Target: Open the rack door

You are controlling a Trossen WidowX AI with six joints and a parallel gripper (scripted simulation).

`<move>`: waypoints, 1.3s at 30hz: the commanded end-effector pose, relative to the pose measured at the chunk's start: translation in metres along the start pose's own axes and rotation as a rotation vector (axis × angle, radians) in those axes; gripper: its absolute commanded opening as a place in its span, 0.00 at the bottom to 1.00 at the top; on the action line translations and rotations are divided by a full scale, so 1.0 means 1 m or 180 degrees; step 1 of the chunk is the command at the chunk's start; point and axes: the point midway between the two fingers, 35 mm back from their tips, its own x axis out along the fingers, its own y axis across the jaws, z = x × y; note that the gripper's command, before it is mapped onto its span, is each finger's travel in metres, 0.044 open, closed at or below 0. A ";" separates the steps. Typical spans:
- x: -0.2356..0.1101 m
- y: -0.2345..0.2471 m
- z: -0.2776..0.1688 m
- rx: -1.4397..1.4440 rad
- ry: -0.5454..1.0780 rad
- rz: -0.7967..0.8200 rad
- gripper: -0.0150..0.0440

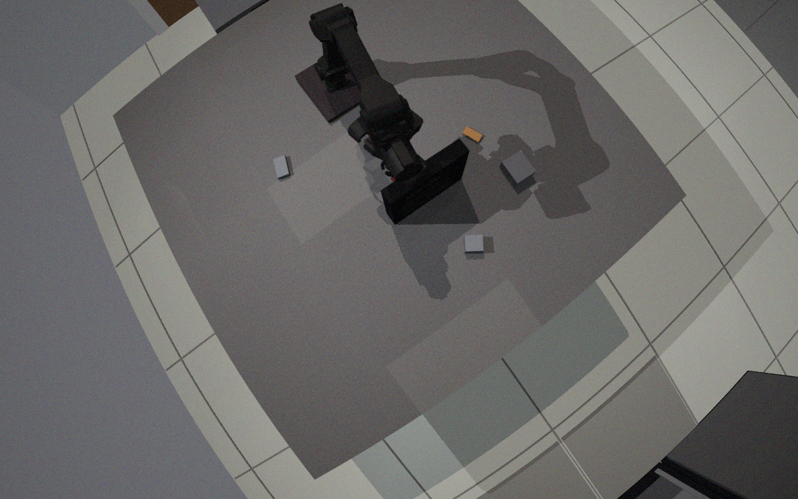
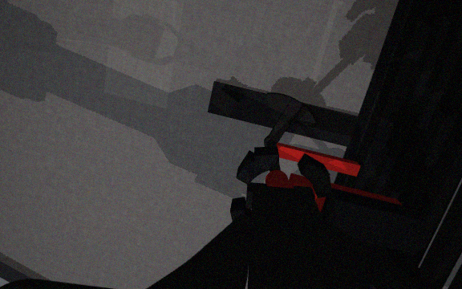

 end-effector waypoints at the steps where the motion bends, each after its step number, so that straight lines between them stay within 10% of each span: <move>1: 0.001 0.000 0.001 -0.0007 -0.0016 0.0001 0.41; 39: 0.001 0.015 0.014 0.1420 -0.0018 0.0009 0.28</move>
